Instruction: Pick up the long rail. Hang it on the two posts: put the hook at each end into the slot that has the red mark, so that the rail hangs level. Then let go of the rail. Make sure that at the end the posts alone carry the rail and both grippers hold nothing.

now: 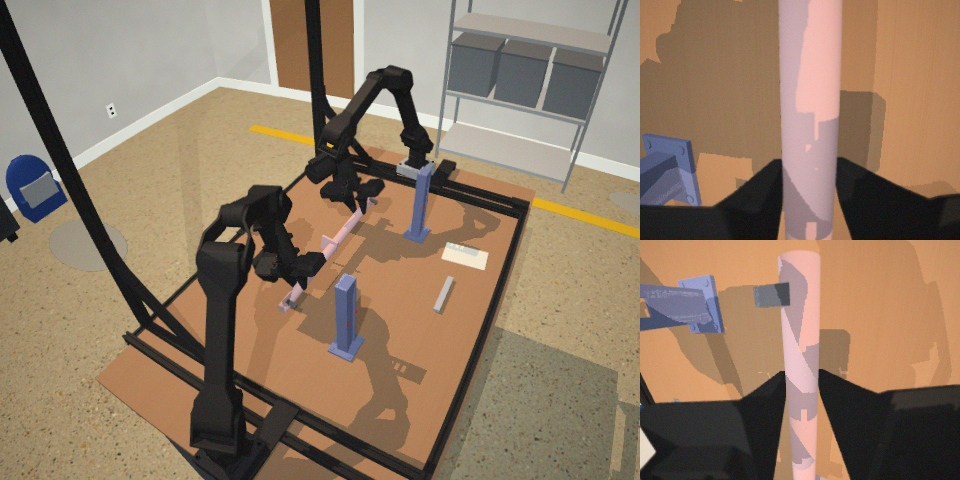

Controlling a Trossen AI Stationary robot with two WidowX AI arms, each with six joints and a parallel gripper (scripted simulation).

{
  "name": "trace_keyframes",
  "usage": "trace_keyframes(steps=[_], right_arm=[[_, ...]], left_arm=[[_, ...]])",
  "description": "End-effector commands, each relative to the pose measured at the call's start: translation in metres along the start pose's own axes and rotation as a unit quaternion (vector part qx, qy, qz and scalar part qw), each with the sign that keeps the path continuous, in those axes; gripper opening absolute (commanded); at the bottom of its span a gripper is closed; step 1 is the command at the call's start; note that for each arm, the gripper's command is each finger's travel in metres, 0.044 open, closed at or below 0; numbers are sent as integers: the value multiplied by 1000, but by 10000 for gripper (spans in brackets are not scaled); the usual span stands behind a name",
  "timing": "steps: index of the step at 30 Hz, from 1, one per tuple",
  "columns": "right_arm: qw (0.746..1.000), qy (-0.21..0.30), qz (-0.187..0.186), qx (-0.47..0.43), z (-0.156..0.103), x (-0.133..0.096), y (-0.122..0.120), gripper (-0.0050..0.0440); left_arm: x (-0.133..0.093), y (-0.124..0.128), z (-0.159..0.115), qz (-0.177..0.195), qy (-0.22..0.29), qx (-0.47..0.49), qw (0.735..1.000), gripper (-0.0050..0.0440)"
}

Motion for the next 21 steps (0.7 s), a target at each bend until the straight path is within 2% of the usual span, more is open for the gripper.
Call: trace_keyframes(steps=[1, 5, 18, 21], right_arm=[[1000, 0, 20, -1, -1, -1, -6, 0], [1000, 0, 23, 0, -1, -1, -7, 0], [997, -1, 81, 0, -1, 1, -22, 0], [996, -1, 85, 0, -1, 1, -23, 0]], left_arm=[[1, -6, 1, 20, 4, 2, 1000, 0], [1, -7, 1, 23, 4, 2, 1000, 0], [3, -22, 1, 81, 5, 2, 997, 0], [3, -23, 1, 85, 5, 2, 996, 0]])
Point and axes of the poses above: on each arm, the point midway between the two fingers, 35 mm back from their tips, its own x axis out along the fingers, its own y axis across the jaws, z = x × y, the point moved 10 cm from there along -x, back along the fingers
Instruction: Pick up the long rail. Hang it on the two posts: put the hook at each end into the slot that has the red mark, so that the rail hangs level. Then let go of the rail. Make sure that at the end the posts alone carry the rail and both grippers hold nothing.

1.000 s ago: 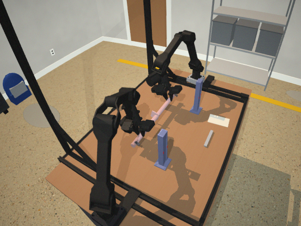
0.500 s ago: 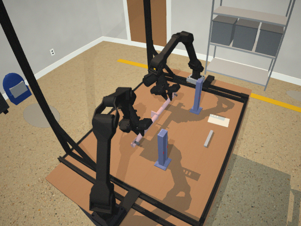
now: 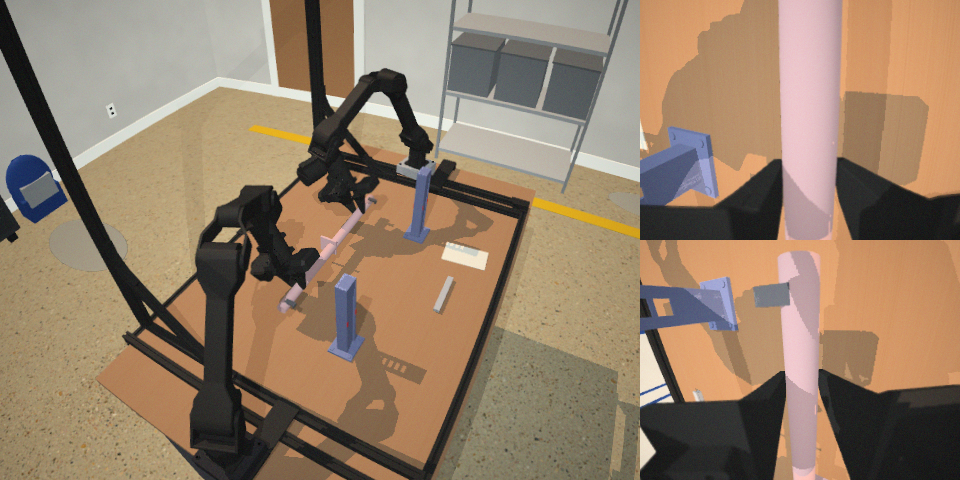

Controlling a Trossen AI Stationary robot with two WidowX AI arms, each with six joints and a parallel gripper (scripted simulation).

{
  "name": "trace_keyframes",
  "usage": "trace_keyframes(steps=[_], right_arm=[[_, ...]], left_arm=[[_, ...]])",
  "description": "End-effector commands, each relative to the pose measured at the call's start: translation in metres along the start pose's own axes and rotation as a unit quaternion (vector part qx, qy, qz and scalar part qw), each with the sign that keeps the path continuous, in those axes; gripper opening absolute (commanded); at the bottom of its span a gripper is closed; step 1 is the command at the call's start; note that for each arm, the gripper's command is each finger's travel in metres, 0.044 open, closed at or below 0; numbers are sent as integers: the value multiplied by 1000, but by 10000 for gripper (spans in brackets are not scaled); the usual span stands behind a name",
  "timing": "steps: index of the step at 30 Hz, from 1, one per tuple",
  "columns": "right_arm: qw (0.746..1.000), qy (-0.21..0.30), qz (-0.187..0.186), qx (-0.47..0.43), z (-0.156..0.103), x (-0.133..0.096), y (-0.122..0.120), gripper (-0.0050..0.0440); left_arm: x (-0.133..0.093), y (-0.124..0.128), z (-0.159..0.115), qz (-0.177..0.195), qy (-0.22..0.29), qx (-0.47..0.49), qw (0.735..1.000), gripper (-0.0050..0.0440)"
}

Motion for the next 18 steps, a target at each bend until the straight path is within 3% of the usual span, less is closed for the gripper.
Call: trace_keyframes(steps=[1, 18], right_arm=[[1000, -1, 12, -1, -1, 0, -3, 0], [999, -36, 3, -19, -9, 0, 0, 0]], left_arm=[[2, -3, 1, 12, 4, 1, 1000, 0], [24, -14, -7, 4, -34, -19, 999, 0]])
Point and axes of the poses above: on each arm, the point midway between the two fingers, 35 mm back from their tips, its own x axis out along the fingers, its own y axis across the jaws, z = x × y, the point moved 10 cm from there along -x, back along the fingers
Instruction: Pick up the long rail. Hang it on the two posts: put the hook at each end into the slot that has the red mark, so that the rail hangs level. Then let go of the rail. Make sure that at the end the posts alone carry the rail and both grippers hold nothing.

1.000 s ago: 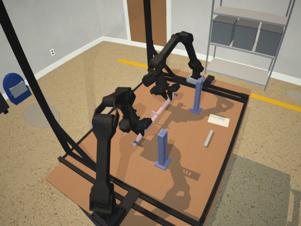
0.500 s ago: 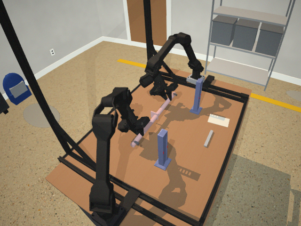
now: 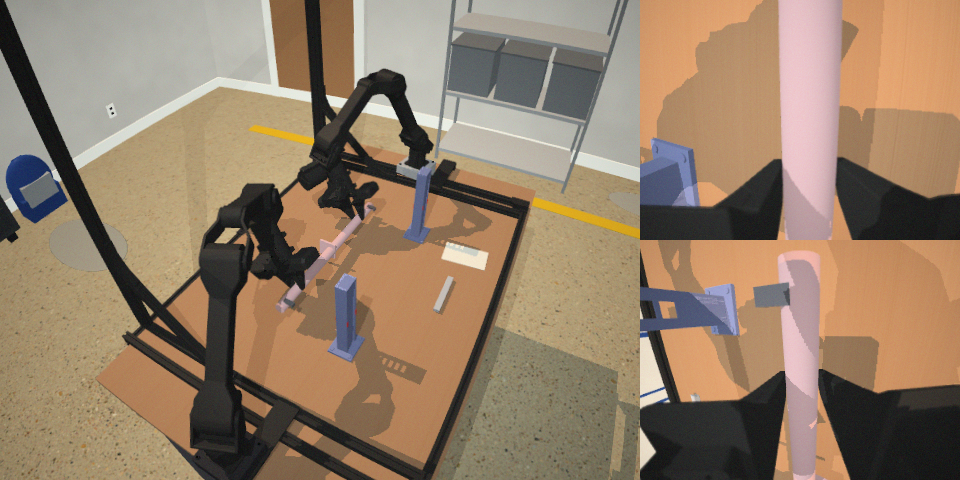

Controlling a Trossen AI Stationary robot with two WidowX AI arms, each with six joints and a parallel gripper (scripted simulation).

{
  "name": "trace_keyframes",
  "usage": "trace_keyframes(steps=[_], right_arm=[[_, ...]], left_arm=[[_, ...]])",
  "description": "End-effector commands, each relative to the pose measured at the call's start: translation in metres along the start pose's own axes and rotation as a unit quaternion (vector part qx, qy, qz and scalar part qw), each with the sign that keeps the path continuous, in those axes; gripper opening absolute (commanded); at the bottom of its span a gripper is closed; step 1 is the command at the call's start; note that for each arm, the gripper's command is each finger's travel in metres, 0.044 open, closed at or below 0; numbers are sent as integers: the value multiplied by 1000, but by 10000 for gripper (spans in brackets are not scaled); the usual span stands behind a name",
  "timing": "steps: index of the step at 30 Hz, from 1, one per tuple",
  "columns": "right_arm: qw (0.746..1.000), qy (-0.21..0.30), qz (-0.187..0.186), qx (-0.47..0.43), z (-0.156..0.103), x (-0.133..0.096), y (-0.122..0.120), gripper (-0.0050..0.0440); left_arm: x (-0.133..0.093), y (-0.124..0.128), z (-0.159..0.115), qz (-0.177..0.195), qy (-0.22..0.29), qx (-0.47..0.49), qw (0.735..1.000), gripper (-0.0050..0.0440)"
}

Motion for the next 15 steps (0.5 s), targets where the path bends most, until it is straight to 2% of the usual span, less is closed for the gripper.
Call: trace_keyframes(steps=[1, 15], right_arm=[[1000, -9, -2, -6, -5, -1, 3, 0], [1000, -23, -6, -12, -7, 0, 3, 0]], left_arm=[[7, -2, -5, -1, -9, -6, 1000, 0], [15, -6, -8, -5, -24, -14, 1000, 0]])
Point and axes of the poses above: on each arm, the point midway between the two fingers, 35 mm back from their tips, its own x axis out along the fingers, its own y axis across the jaws, z = x × y, the point moved 10 cm from there along -x, back along the fingers
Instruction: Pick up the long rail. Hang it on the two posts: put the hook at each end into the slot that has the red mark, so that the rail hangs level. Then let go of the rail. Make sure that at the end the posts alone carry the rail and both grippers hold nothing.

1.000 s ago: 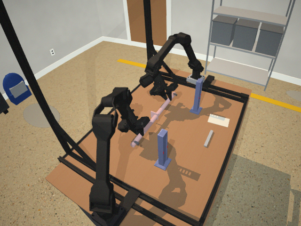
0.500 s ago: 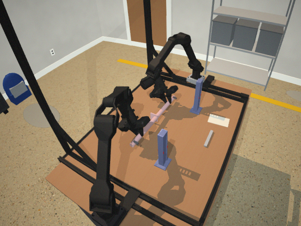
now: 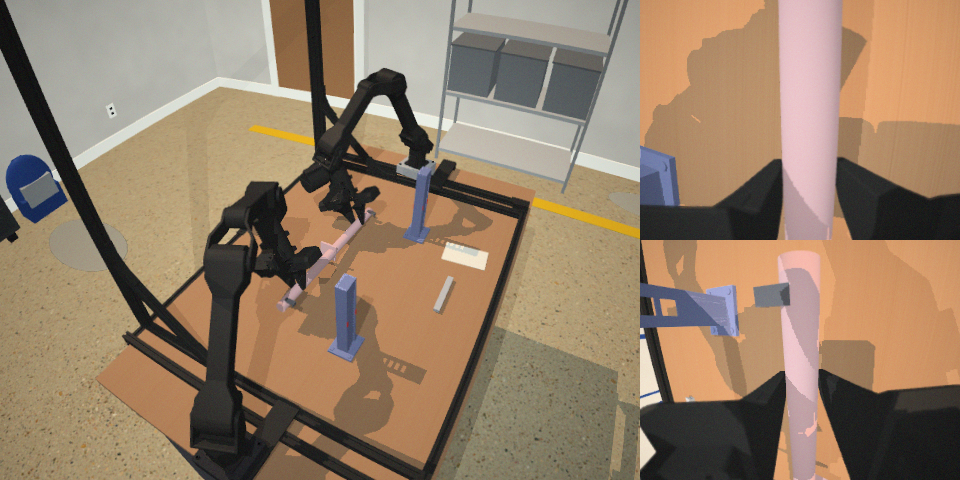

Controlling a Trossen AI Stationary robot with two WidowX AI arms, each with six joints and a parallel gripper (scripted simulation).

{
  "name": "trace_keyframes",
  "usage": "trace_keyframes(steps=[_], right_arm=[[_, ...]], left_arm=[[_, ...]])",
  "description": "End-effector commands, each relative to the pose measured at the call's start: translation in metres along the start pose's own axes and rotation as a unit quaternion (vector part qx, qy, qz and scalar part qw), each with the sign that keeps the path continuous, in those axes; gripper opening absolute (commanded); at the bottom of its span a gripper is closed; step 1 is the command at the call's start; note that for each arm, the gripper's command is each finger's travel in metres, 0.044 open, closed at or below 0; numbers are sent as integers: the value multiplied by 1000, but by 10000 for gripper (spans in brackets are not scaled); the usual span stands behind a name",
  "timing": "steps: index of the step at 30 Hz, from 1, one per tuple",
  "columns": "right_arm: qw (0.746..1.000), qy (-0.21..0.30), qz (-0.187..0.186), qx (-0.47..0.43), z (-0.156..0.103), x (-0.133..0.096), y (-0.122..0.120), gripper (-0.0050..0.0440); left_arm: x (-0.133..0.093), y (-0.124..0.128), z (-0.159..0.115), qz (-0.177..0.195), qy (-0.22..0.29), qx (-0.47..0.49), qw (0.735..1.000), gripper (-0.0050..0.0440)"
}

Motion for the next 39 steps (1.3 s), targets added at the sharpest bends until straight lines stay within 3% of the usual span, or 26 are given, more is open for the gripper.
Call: trace_keyframes(steps=[1, 2, 6, 8, 22, 28, 36, 39], right_arm=[[1000, -1, 1, 1, 0, 0, 0, 0], [1000, -1, 1, 1, 0, 0, 0, 0], [1000, -1, 1, 1, 0, 0, 0, 0], [1000, -1, 1, 1, 0, 0, 0, 0], [1000, -1, 1, 1, 0, 0, 0, 0], [1000, -1, 1, 1, 0, 0, 0, 0], [1000, -1, 1, 1, 0, 0, 0, 0], [1000, -1, 1, 1, 0, 0, 0, 0]], left_arm=[[1, -1, -1, 2, -2, -1, 1000, 0], [1, -1, -1, 2, -2, -1, 1000, 0], [1, -1, -1, 2, -2, -1, 1000, 96], [1, -1, -1, 2, -2, -1, 1000, 96], [0, -1, -1, 2, -2, -1, 1000, 432], [-1, -1, -1, 2, -2, -1, 1000, 440], [-46, 1, -4, 2, -3, -1, 1000, 440], [-50, 1, -4, 3, -3, -1, 1000, 440]])
Point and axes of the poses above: on each arm, the point midway between the two fingers, 35 mm back from their tips, its own x axis out along the fingers, its own y axis across the jaws, z = x × y, the point moved 10 cm from there along -x, back along the fingers
